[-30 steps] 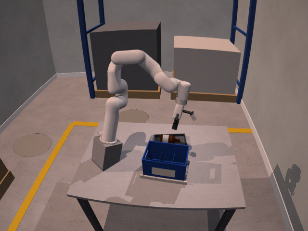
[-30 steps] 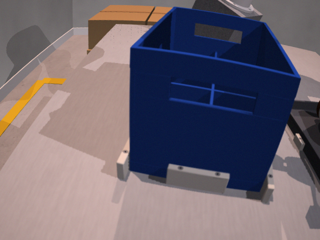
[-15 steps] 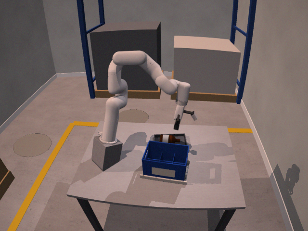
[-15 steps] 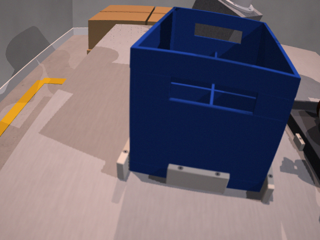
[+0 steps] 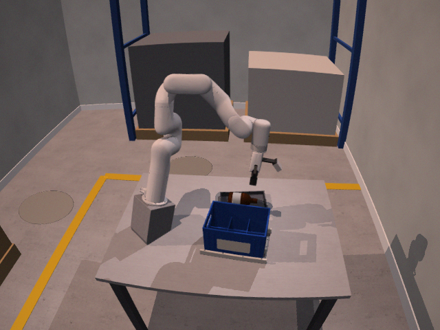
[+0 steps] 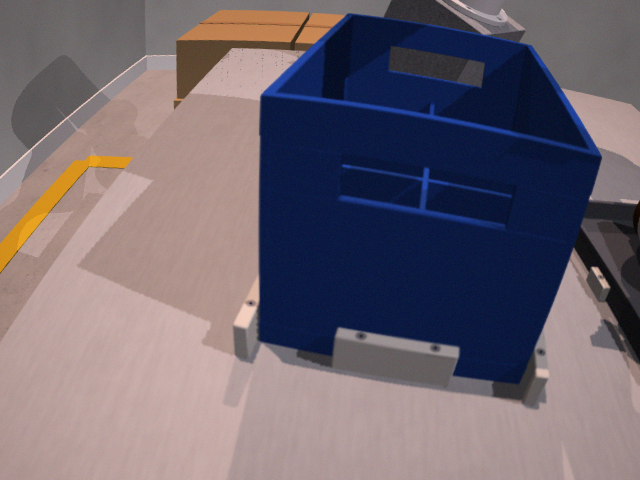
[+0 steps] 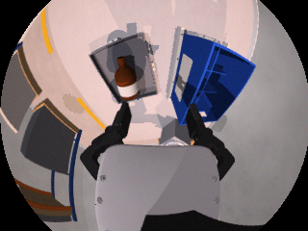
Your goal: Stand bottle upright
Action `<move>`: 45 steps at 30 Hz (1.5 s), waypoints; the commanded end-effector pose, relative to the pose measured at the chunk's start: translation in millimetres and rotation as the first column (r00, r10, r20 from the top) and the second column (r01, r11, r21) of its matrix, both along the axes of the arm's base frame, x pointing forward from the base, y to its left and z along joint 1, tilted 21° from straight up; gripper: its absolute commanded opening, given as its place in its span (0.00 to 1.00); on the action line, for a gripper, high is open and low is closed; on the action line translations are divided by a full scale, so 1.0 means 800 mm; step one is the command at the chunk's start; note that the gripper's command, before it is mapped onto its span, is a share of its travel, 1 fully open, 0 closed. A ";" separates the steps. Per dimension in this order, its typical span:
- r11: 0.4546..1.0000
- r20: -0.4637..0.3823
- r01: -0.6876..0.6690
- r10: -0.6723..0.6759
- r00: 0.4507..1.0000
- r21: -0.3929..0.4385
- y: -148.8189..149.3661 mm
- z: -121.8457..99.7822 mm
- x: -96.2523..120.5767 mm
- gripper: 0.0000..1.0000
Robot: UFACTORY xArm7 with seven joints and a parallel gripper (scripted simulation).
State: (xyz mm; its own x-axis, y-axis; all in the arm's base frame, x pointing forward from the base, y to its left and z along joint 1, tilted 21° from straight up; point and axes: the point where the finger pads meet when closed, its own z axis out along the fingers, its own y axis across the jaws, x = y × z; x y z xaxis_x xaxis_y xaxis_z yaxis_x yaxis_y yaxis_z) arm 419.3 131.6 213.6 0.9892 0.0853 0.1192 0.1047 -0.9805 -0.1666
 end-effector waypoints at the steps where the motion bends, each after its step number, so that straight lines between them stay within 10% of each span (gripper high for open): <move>1: 1.000 0.008 0.002 -0.002 1.000 0.006 0.002 0.001 0.003 1.00; 45: 0.995 0.057 -0.020 0.014 0.998 0.096 0.083 -0.019 -0.003 1.00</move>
